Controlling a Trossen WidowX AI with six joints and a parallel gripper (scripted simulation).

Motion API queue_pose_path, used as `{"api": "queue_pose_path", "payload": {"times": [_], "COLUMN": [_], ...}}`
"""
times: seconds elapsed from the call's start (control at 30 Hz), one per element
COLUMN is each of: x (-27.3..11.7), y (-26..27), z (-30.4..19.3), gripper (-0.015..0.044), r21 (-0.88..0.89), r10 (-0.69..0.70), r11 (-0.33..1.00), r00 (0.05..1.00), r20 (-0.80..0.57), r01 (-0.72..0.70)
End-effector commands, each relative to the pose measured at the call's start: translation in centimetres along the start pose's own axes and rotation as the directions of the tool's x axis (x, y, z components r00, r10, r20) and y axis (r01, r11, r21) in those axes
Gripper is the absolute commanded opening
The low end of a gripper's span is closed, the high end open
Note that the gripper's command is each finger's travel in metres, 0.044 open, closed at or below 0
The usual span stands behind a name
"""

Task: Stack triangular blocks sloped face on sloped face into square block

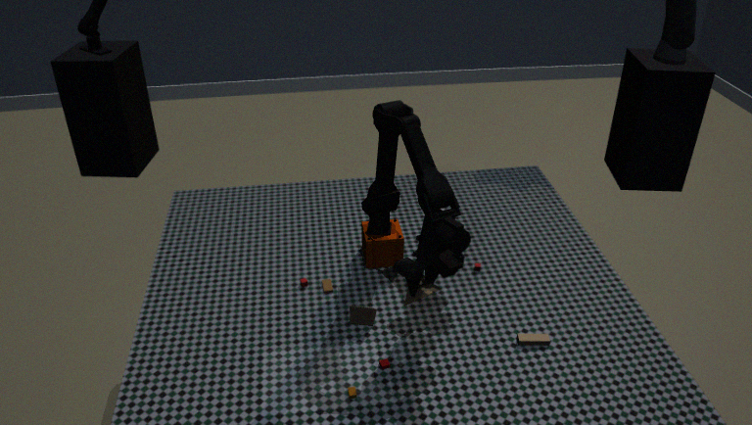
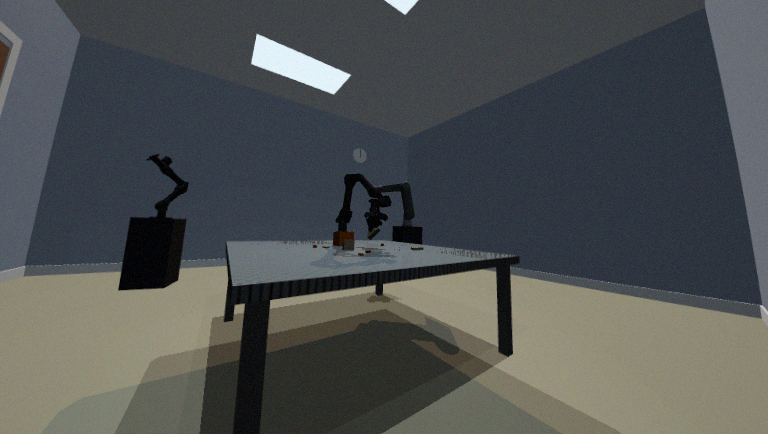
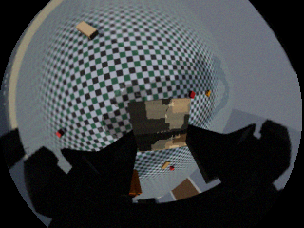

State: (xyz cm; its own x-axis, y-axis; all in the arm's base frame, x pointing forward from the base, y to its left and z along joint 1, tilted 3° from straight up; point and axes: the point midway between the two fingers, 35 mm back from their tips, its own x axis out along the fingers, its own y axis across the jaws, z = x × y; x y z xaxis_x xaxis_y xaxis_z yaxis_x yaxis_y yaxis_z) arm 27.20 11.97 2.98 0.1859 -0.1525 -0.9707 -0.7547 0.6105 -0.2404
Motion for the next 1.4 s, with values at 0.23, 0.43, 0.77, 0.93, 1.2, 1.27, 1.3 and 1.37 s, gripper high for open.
{"api": "queue_pose_path", "payload": {"times": [0.23, 0.43, 0.77, 0.93, 1.2, 1.27, 1.3, 1.37], "x": [-0.3, -0.5, -1.0, -1.1, -1.6, -1.9, -2.0, -2.3], "y": [-0.4, -0.5, -0.8, -0.9, -1.8, -2.3, -2.5, -2.9], "z": [0.2, 0.2, 0.2, 0.2, -1.2, -2.0, -2.4, -3.2], "gripper": [0.0000, 0.0000, 0.0000, 0.0000, 0.0000, 0.0000, 0.0000, 0.0000], "r21": [0.338, 0.516, 0.768, 0.837, 0.837, 0.837, 0.837, 0.837], "r10": [0.096, 0.150, 0.239, 0.270, 0.269, 0.269, 0.268, 0.268], "r11": [0.937, 0.848, 0.625, 0.530, 0.531, 0.531, 0.531, 0.531], "r00": [0.995, 0.989, 0.971, 0.963, 0.963, 0.963, 0.963, 0.963], "r20": [-0.012, -0.017, -0.019, -0.018, -0.019, -0.019, -0.020, -0.020], "r01": [-0.086, -0.120, -0.139, -0.133, -0.132, -0.131, -0.131, -0.130]}}
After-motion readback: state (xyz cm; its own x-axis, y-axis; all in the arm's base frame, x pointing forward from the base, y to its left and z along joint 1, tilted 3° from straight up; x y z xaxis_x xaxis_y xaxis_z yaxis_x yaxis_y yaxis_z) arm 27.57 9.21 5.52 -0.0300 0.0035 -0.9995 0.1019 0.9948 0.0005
